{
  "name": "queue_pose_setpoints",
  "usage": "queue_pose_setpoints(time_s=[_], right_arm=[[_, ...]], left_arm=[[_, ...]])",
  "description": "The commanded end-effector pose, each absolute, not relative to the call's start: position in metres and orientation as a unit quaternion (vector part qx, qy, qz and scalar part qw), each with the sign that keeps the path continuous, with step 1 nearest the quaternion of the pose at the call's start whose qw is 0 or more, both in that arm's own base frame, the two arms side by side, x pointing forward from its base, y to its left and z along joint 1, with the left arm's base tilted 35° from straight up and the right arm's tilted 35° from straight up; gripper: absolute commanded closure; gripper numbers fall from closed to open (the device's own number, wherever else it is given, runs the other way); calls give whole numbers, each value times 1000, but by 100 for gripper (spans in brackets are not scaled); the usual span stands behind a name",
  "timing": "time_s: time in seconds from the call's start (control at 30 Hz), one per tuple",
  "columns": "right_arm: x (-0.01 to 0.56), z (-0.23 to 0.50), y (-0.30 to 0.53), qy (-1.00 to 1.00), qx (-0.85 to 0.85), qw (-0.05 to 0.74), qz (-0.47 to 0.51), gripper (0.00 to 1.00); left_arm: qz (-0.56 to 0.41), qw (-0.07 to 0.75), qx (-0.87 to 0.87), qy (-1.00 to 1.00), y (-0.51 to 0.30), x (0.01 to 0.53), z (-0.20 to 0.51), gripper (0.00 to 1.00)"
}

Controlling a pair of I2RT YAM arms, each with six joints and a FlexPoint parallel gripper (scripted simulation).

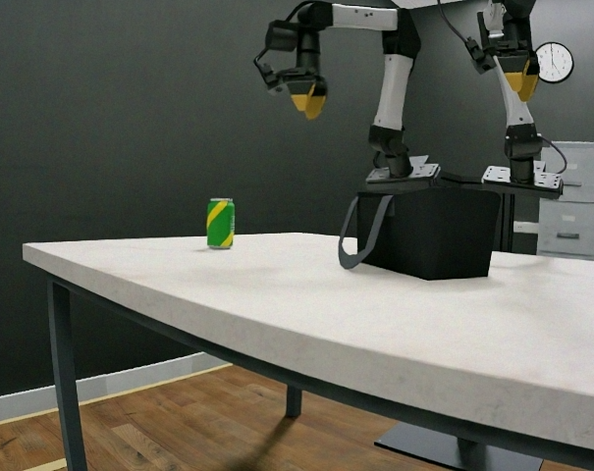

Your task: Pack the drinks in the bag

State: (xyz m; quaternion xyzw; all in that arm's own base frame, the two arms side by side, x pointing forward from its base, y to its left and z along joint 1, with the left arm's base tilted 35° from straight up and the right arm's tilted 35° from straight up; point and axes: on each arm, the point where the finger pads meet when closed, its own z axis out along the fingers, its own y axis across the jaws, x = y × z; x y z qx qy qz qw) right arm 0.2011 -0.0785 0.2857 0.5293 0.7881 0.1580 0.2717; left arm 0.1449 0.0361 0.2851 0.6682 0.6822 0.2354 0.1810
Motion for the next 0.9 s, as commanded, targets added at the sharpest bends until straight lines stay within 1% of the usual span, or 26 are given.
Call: queue_pose_setpoints(time_s=[0.0,0.17,0.23,0.73,0.8,0.87], right_arm=[[227,304,-92,833,418,320,169,16],[249,301,-115,864,335,342,155,16],[249,301,-115,864,335,342,155,16],[302,277,-192,905,73,410,88,16],[302,277,-192,905,73,410,88,16],[307,273,-203,904,38,419,75,16]], left_arm=[[232,181,669,682,36,148,284,14],[232,181,669,682,36,148,284,14],[232,181,669,682,36,148,284,14],[232,181,669,683,36,148,284,14],[232,181,669,683,36,148,284,14],[232,181,669,683,36,148,284,14]])
